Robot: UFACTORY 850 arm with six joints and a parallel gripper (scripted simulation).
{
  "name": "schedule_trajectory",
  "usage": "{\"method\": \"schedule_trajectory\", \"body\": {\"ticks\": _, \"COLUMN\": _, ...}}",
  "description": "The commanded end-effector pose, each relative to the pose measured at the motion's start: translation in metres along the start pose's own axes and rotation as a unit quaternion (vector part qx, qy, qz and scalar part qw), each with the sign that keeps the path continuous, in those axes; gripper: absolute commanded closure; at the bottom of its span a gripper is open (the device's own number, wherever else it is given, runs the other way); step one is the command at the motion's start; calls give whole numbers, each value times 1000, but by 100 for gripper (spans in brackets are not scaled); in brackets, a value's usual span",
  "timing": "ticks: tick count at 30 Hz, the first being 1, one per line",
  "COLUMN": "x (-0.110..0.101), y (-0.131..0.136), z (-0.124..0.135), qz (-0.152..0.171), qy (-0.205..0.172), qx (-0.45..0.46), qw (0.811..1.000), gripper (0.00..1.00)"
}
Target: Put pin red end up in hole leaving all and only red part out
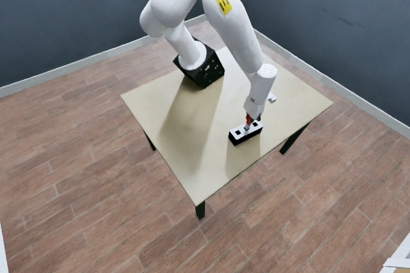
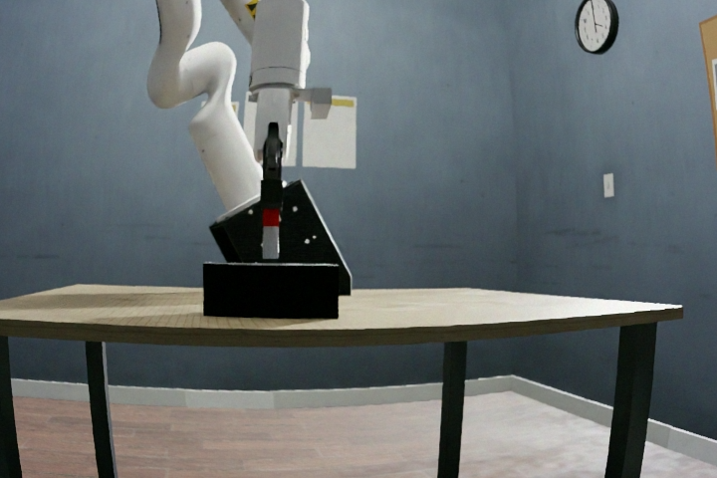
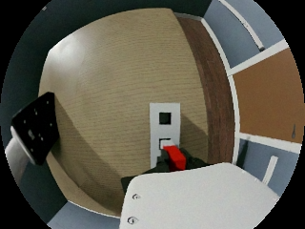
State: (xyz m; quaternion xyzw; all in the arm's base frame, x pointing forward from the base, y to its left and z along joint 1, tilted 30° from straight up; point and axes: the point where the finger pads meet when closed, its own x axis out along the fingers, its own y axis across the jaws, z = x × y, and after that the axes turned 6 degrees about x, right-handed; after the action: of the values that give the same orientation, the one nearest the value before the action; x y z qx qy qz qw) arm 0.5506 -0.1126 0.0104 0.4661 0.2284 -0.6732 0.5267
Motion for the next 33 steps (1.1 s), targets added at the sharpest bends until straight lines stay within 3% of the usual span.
{"method": "schedule_trajectory", "body": {"ticks": 1, "x": -1, "y": 1, "z": 0, "qz": 1, "qy": 0, "qx": 0, "qw": 1000, "gripper": 100}}
{"method": "schedule_trajectory", "body": {"ticks": 33, "x": 3, "y": 1, "z": 1, "qz": 1, "qy": 0, "qx": 0, "qw": 1000, "gripper": 100}}
